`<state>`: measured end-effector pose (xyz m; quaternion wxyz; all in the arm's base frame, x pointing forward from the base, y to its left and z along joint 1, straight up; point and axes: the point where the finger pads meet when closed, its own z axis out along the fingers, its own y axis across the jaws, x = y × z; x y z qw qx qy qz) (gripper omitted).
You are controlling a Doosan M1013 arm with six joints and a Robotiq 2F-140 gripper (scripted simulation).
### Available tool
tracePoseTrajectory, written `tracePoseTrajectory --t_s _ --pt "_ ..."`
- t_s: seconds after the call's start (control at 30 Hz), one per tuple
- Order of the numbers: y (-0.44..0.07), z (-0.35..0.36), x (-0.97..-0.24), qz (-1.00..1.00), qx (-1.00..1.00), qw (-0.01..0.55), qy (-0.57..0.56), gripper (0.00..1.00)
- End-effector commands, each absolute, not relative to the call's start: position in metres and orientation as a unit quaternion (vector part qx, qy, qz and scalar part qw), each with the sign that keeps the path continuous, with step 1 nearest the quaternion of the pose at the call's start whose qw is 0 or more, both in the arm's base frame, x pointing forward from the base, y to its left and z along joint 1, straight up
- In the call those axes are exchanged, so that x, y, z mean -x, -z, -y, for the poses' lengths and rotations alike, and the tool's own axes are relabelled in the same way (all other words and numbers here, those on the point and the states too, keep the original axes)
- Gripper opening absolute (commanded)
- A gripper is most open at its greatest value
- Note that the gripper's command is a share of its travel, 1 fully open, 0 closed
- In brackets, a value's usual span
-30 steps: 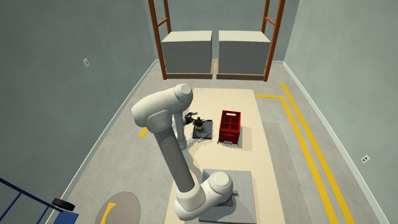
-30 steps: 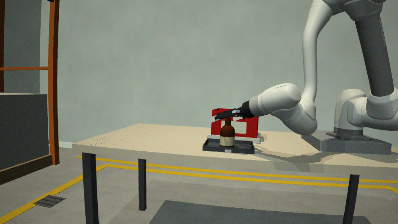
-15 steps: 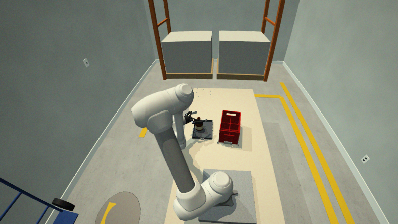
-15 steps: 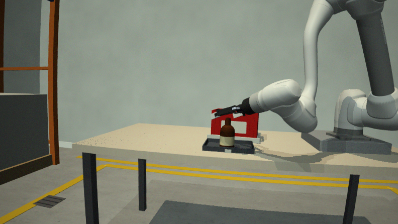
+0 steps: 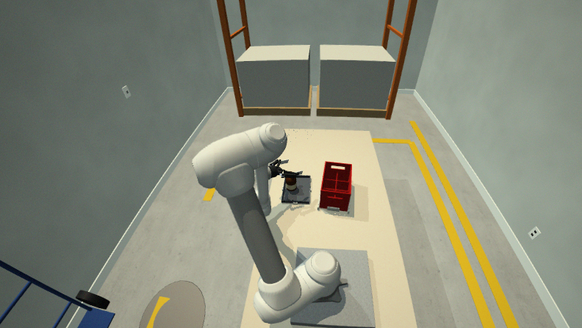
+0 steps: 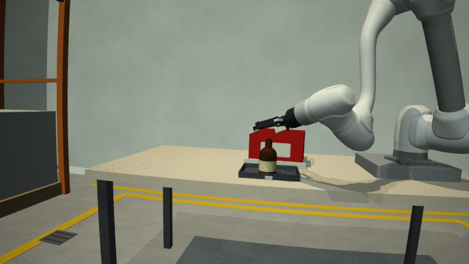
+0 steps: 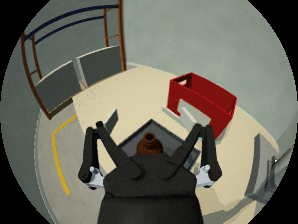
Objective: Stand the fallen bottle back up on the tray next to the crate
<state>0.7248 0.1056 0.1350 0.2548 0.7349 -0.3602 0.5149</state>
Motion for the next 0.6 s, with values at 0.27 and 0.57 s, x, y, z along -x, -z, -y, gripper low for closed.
tracePoseTrajectory --t_s 0.27,0.57 --pt "-0.161 -0.106 -0.725 0.36 -0.735 0.255 -0.515 1.0" --pt "-0.175 -0.106 -0.725 0.36 -0.735 0.255 -0.515 1.0"
